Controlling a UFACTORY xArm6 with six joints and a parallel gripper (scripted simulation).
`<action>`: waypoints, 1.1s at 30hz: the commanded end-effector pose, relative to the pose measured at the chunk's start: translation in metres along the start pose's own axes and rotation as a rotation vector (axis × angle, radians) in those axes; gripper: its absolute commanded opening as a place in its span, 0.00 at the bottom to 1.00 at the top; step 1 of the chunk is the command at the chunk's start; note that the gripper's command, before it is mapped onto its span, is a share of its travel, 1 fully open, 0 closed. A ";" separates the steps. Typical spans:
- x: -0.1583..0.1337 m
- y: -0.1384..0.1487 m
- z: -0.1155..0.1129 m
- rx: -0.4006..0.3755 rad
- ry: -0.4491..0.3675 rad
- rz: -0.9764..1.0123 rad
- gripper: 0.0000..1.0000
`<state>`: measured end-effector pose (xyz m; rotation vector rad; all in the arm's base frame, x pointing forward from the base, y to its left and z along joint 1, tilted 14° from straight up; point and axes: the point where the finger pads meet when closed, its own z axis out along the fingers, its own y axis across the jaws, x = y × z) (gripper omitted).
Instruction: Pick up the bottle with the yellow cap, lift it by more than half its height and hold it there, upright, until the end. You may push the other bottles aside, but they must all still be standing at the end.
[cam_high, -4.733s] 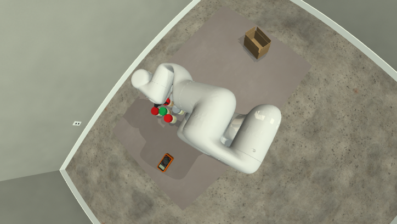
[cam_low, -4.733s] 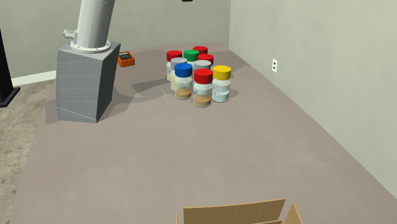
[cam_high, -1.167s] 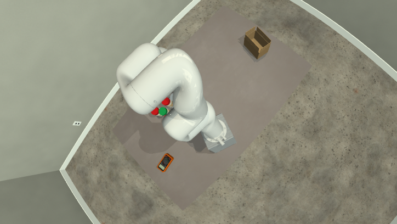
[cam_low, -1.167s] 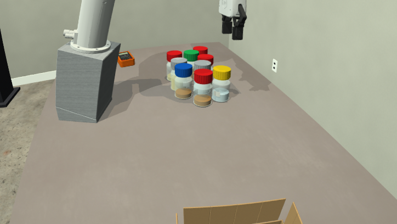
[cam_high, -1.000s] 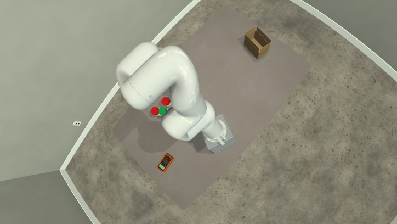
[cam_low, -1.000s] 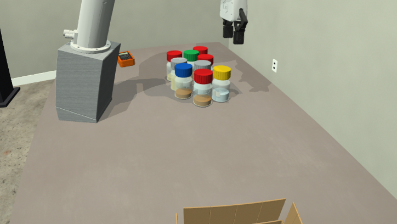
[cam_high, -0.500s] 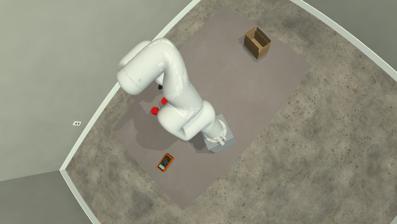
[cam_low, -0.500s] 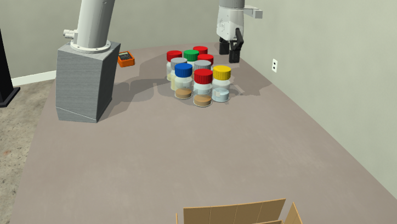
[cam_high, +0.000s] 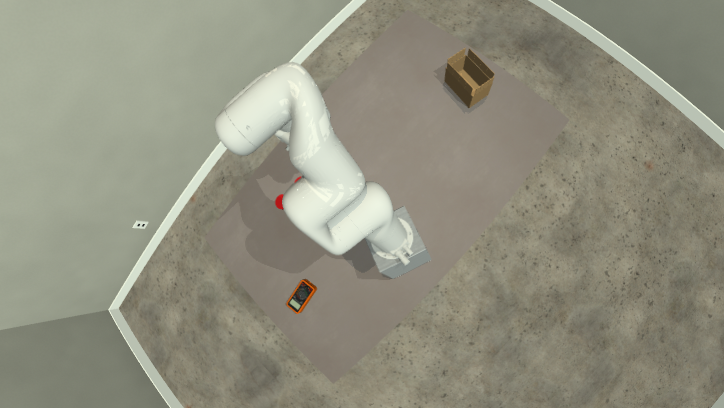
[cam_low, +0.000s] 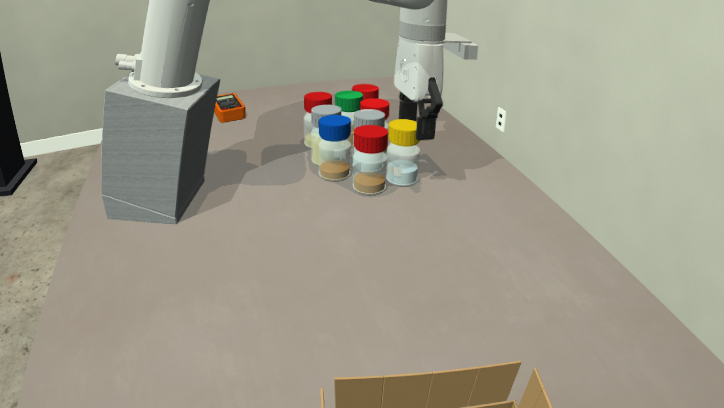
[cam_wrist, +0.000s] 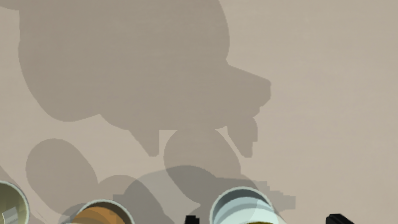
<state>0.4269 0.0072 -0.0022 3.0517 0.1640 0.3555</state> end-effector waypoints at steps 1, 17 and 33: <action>0.004 0.001 0.006 -0.015 0.012 0.001 0.79; 0.006 0.001 0.046 -0.022 0.017 0.001 0.79; -0.010 0.001 0.046 -0.015 0.012 0.001 0.79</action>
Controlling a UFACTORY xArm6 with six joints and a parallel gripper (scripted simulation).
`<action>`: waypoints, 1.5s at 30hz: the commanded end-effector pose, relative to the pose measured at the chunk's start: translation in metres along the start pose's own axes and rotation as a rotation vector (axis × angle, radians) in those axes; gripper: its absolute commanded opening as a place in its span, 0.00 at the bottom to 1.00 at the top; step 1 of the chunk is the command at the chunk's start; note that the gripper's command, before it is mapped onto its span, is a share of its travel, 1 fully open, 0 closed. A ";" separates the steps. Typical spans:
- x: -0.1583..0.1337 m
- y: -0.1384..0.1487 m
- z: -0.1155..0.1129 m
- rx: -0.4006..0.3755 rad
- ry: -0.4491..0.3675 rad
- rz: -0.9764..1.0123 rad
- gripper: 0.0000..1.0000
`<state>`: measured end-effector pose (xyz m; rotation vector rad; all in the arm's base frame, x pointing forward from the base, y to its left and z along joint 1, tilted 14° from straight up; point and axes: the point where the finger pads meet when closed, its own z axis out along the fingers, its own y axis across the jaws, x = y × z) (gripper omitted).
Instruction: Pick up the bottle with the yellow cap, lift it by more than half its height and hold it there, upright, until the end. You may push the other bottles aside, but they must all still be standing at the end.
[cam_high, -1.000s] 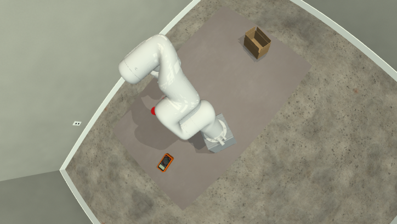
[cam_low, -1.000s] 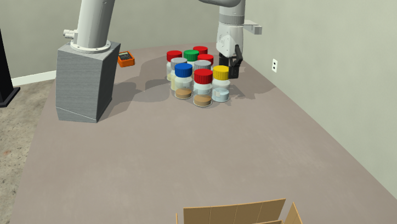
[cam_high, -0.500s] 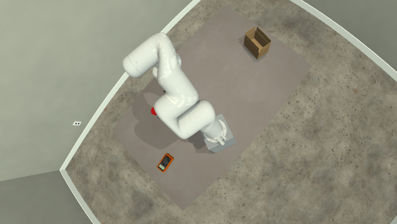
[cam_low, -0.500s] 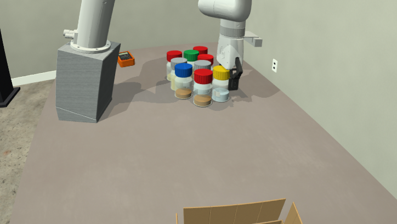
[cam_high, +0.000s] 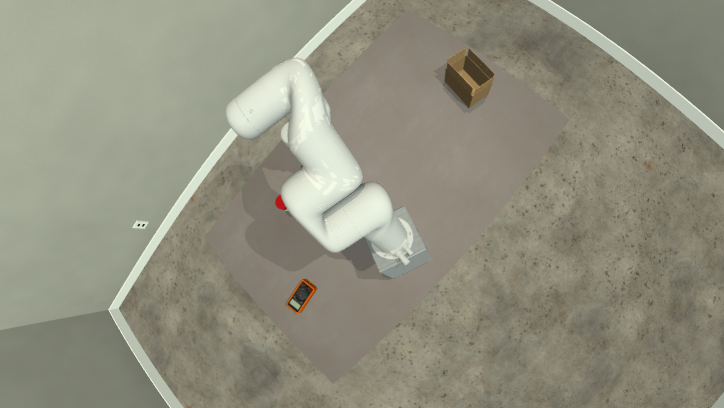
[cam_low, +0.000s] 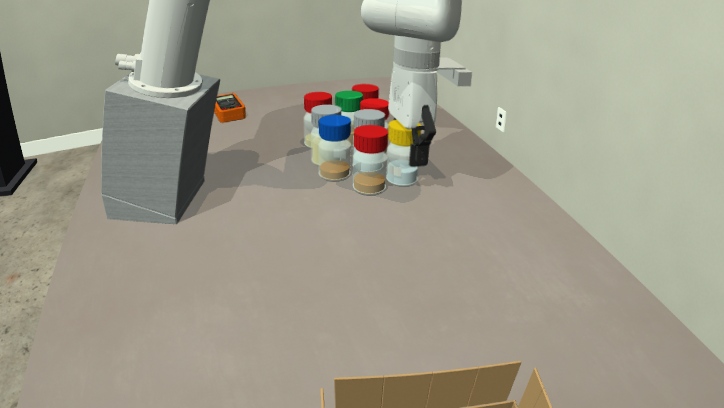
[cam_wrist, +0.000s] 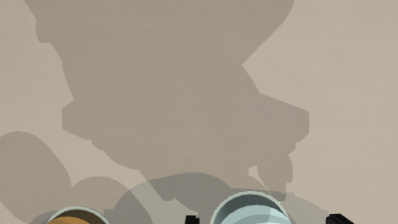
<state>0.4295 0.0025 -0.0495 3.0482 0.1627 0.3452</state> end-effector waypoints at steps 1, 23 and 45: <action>-0.001 0.000 -0.001 -0.010 0.018 0.001 0.79; -0.011 0.000 0.000 -0.014 0.025 0.001 0.79; -0.011 0.000 -0.029 -0.013 0.024 0.001 0.79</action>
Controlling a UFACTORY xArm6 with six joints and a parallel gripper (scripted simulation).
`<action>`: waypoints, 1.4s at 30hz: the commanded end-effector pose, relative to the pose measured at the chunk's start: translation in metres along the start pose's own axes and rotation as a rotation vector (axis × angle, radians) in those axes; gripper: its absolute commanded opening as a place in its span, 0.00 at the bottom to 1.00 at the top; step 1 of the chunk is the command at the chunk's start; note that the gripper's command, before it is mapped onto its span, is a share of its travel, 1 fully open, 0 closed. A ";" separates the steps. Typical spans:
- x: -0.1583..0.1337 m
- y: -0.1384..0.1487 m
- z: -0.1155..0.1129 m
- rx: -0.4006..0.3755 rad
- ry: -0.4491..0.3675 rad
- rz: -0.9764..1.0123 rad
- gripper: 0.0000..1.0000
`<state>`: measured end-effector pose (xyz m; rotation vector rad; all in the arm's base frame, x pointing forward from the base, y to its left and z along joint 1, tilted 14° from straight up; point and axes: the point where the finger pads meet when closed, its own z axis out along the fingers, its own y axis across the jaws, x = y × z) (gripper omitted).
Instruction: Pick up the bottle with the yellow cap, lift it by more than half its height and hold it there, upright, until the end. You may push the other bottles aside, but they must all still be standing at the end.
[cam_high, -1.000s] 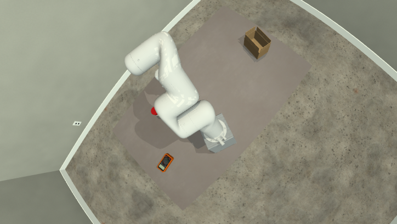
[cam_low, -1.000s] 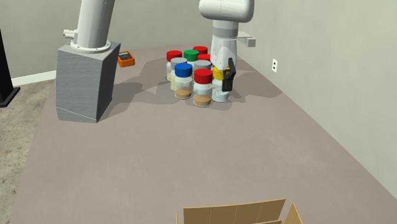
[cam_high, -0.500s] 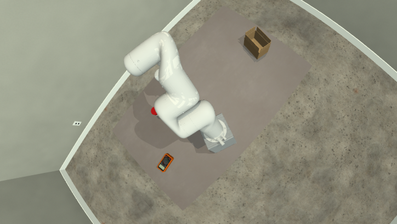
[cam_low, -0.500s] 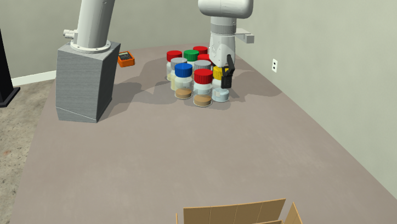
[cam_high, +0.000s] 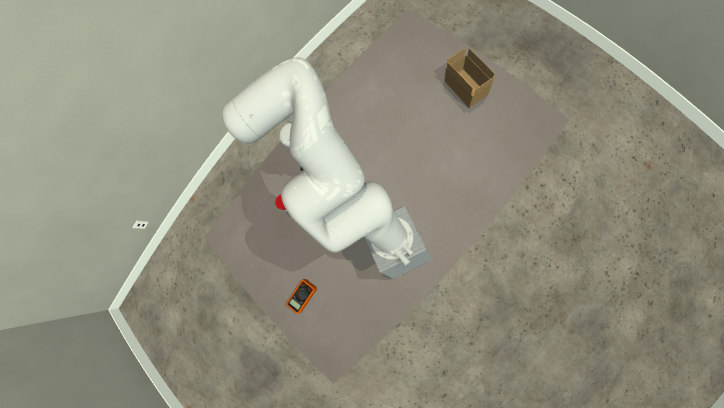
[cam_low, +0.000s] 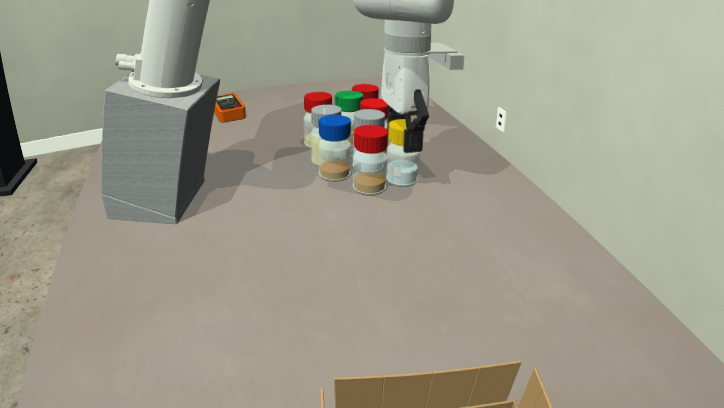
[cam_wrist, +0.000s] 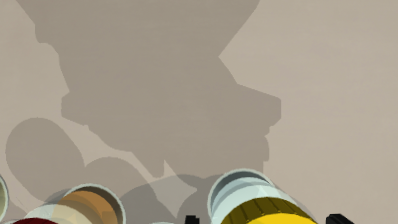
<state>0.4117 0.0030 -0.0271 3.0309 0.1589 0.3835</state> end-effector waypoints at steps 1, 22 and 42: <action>0.001 0.000 -0.004 0.002 -0.003 0.000 0.79; 0.001 0.000 -0.006 0.002 -0.004 0.000 0.00; 0.001 0.000 -0.006 0.002 -0.004 0.000 0.00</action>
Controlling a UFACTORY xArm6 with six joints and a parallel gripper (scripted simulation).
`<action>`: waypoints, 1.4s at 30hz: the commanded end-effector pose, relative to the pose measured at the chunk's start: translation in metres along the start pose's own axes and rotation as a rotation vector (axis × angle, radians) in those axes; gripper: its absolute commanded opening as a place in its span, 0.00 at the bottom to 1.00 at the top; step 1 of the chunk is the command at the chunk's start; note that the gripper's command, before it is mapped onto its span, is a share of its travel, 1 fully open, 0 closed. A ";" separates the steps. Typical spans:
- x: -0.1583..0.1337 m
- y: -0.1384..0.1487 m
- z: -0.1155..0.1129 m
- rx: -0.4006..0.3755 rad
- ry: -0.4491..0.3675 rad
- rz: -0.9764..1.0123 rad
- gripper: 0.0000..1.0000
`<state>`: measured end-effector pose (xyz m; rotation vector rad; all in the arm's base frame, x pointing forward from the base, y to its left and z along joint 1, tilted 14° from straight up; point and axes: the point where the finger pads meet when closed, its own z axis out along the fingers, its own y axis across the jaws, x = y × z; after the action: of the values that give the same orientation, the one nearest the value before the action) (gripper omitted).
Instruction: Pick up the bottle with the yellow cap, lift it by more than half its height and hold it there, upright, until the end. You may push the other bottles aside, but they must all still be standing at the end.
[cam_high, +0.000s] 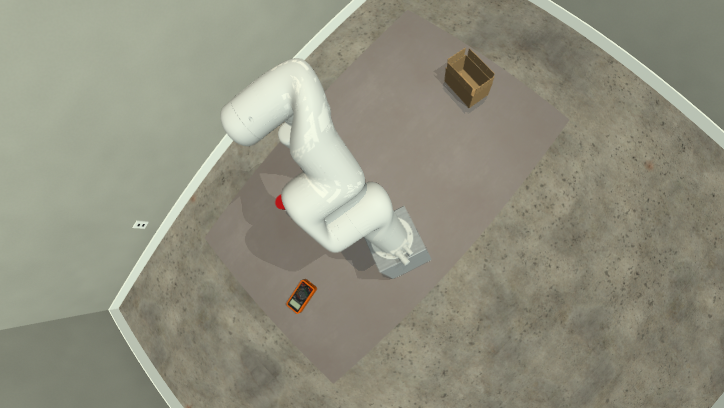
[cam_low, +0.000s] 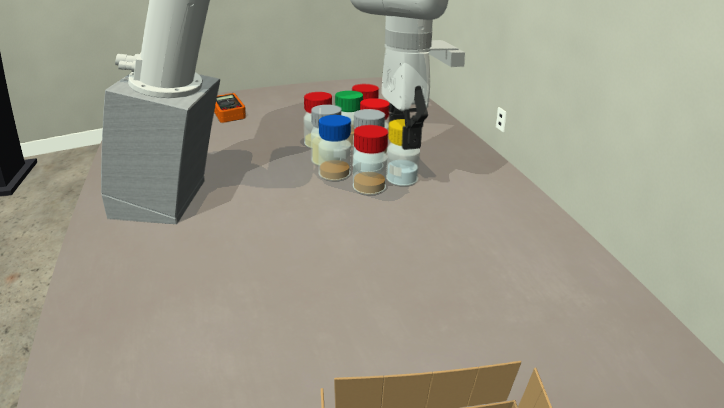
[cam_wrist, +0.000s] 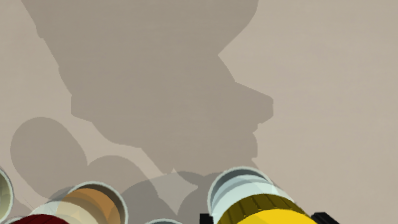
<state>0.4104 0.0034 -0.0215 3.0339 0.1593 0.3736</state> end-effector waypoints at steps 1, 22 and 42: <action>0.001 0.000 -0.001 0.000 0.003 0.000 0.00; 0.001 0.000 -0.001 0.000 0.003 0.000 0.00; 0.001 0.000 -0.011 0.001 0.001 0.000 0.00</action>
<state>0.4085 0.0035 -0.0192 3.0332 0.1590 0.3713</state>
